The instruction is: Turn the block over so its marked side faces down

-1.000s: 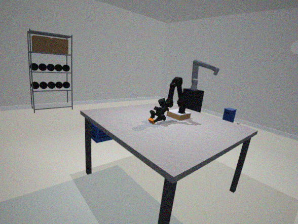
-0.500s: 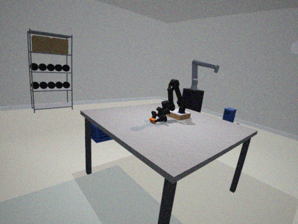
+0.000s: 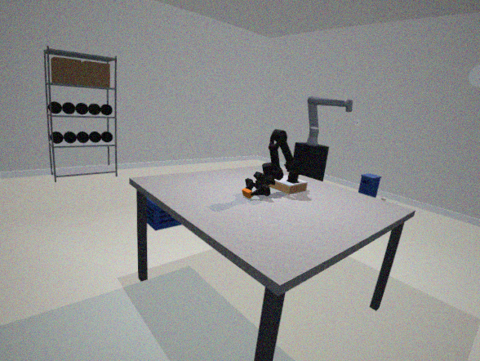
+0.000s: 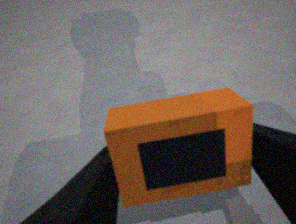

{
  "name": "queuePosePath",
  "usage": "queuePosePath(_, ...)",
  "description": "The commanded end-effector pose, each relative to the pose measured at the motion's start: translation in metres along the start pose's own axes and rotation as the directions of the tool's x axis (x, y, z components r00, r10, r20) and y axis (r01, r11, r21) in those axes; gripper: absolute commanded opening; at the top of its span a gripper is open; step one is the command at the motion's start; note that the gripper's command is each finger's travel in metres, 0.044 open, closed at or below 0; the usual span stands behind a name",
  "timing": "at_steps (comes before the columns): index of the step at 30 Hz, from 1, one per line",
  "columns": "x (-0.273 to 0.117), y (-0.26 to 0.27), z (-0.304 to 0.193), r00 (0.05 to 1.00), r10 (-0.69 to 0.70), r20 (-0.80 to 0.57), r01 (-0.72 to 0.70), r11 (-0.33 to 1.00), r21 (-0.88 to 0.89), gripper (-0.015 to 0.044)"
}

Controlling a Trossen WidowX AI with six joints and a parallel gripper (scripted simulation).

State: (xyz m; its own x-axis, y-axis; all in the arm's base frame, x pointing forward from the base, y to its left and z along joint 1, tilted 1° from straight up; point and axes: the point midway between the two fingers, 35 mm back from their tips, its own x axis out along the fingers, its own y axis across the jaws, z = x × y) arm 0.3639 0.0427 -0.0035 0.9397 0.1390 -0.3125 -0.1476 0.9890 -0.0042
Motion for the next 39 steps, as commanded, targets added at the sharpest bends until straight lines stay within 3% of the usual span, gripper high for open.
queuePosePath(1, -0.0005, 0.0004, -0.0002, 1.000, 0.003, 0.003, -0.003, 1.000, 0.004, 0.0000)
queuePosePath(5, -0.0005, 0.0004, -0.0002, 1.000, 0.003, 0.003, -0.003, 1.000, 0.004, 0.0000)
queuePosePath(22, -0.0005, 0.0004, -0.0002, 1.000, 0.003, 0.003, -0.003, 1.000, 0.004, 0.0440)
queuePosePath(39, -0.0005, 0.0004, -0.0002, 1.000, 0.003, 0.003, -0.003, 1.000, 0.004, 0.0440)
